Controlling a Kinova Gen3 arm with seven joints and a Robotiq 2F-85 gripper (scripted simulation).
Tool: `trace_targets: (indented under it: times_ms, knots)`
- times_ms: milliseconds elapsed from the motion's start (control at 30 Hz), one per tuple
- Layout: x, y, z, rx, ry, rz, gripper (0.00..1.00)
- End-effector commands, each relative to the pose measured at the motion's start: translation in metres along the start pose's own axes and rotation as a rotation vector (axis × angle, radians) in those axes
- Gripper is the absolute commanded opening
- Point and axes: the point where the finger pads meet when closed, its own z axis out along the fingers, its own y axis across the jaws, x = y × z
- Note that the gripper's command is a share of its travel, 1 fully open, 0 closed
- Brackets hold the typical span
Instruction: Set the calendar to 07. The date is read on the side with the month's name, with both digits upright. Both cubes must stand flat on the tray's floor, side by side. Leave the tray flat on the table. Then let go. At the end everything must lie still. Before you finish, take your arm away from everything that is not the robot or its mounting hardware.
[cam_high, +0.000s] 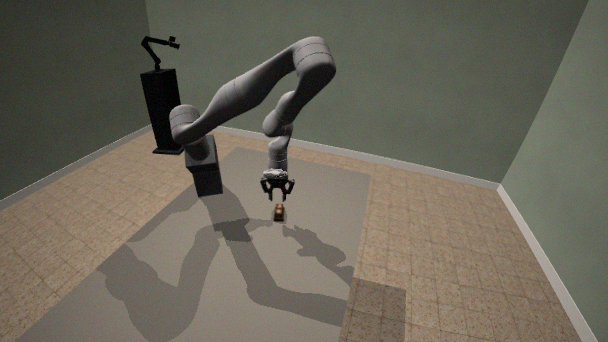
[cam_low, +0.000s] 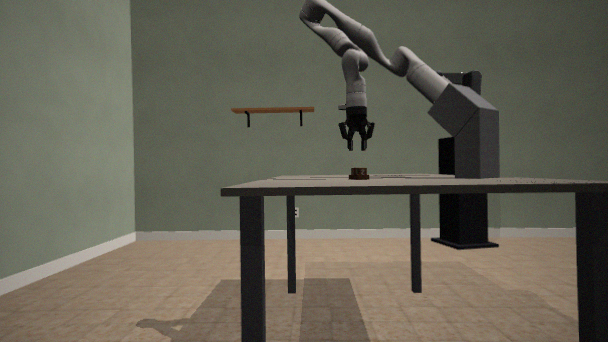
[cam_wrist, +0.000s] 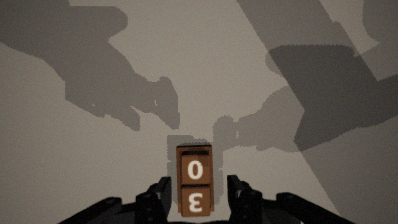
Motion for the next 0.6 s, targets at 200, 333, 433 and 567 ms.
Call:
trace_targets:
  times_ms: [200, 333, 433, 567]
  knots:
    - [-0.0017, -0.0050, -0.0071, 0.013, -0.006, 0.001, 1.00]
    - [-0.0017, -0.0050, -0.0071, 0.013, -0.006, 0.001, 1.00]
    - [-0.0017, -0.0050, -0.0071, 0.013, -0.006, 0.001, 1.00]
    - [-0.0017, -0.0050, -0.0071, 0.013, -0.006, 0.001, 1.00]
